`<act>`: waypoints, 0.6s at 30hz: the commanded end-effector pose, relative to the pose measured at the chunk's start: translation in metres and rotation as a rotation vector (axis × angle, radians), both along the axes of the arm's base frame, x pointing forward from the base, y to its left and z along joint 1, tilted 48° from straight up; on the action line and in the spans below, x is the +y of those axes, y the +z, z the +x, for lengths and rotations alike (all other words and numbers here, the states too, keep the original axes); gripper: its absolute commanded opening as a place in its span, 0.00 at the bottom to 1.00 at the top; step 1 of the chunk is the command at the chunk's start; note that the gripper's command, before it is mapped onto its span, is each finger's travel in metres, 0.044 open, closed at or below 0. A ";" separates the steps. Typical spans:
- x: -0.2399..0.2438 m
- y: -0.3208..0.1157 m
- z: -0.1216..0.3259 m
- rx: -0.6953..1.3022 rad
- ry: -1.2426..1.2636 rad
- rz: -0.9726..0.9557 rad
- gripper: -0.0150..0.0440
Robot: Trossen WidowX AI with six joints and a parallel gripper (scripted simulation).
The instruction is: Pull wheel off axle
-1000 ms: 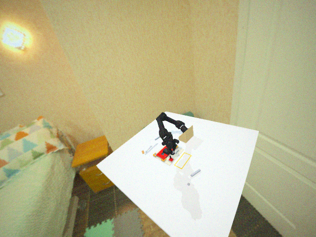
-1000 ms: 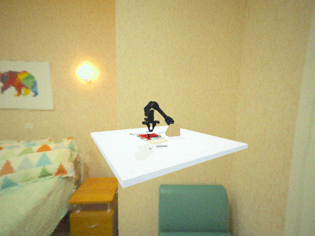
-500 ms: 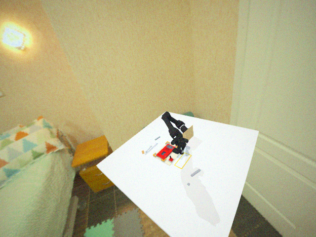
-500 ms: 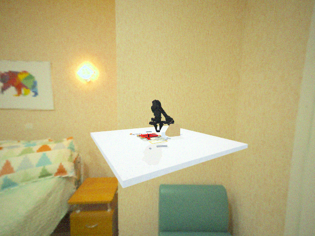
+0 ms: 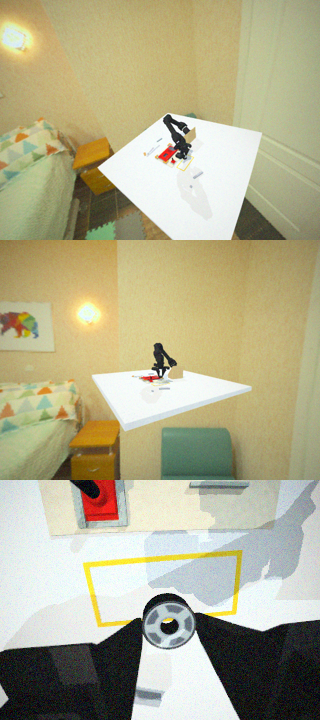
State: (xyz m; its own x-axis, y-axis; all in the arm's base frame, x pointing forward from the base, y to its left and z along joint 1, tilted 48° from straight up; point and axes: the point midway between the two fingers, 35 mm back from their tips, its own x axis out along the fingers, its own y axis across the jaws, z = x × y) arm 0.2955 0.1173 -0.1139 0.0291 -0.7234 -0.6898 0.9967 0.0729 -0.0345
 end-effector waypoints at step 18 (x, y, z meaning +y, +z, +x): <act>-0.051 -0.043 -0.002 0.009 -0.008 -0.012 0.43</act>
State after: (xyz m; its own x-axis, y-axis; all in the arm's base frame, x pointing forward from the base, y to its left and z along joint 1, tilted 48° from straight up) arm 0.2933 0.0662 -0.1573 0.0178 -0.7318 -0.6813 0.9969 0.0654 -0.0441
